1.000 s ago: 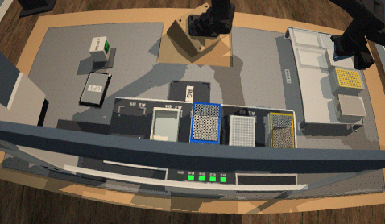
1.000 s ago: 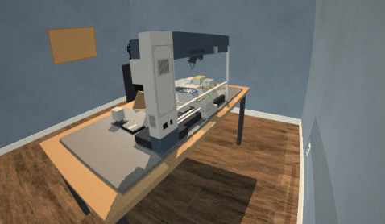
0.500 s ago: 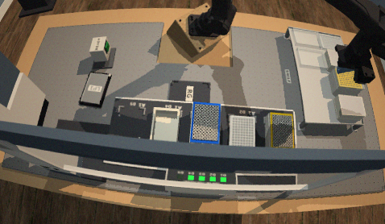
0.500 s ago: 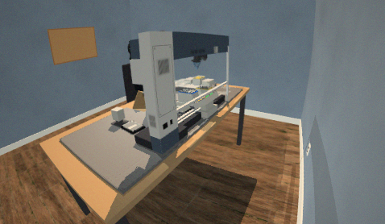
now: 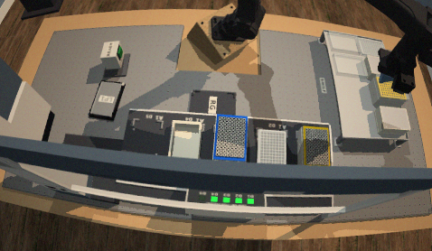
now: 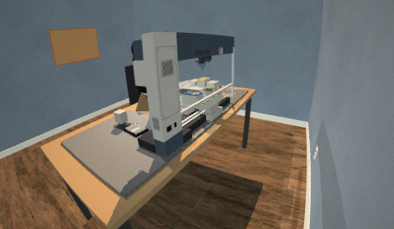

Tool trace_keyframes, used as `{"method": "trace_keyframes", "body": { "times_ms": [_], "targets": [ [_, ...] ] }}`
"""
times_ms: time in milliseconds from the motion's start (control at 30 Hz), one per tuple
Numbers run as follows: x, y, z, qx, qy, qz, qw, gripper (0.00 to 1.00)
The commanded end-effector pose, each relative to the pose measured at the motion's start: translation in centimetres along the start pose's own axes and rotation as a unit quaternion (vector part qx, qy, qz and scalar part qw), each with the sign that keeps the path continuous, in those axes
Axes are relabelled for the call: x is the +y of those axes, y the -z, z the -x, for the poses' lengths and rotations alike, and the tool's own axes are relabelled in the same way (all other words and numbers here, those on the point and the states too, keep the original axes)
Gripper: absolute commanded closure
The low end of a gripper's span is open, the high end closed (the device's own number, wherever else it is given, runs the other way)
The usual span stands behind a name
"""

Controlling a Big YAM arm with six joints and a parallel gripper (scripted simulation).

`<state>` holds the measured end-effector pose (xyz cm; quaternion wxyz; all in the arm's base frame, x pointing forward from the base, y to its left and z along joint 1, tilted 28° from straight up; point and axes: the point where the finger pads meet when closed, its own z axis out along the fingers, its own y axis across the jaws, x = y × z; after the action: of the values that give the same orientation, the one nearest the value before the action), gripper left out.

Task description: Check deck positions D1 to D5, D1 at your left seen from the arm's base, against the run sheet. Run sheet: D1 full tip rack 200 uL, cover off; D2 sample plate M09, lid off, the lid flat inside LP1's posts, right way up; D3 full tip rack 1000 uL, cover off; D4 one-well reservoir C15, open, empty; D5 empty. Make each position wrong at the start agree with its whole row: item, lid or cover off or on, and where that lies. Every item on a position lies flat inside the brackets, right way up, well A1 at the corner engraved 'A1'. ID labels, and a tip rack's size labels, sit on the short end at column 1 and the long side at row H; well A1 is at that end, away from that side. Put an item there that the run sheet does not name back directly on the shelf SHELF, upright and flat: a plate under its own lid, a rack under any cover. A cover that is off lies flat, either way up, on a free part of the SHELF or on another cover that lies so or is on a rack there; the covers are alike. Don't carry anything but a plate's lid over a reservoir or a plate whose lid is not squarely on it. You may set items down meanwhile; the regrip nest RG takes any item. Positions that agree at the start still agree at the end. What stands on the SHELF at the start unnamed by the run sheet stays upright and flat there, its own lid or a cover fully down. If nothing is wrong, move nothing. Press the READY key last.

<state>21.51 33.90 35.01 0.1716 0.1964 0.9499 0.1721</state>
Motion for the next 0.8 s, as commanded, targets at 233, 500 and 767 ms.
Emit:
{"method": "trace_keyframes", "body": {
  "times_ms": [233, 500, 767],
  "targets": [
    [1.7, 2.4, 0.4, 0.0, -0.112, 0.022, 0.994, 1.0],
    [-1.4, 1.4, 0.9, -0.002, -0.133, 0.007, 0.991, 1.0],
    [-3.8, 1.3, 1.6, -0.003, -0.124, 0.017, 0.992, 1.0]
  ]
}}
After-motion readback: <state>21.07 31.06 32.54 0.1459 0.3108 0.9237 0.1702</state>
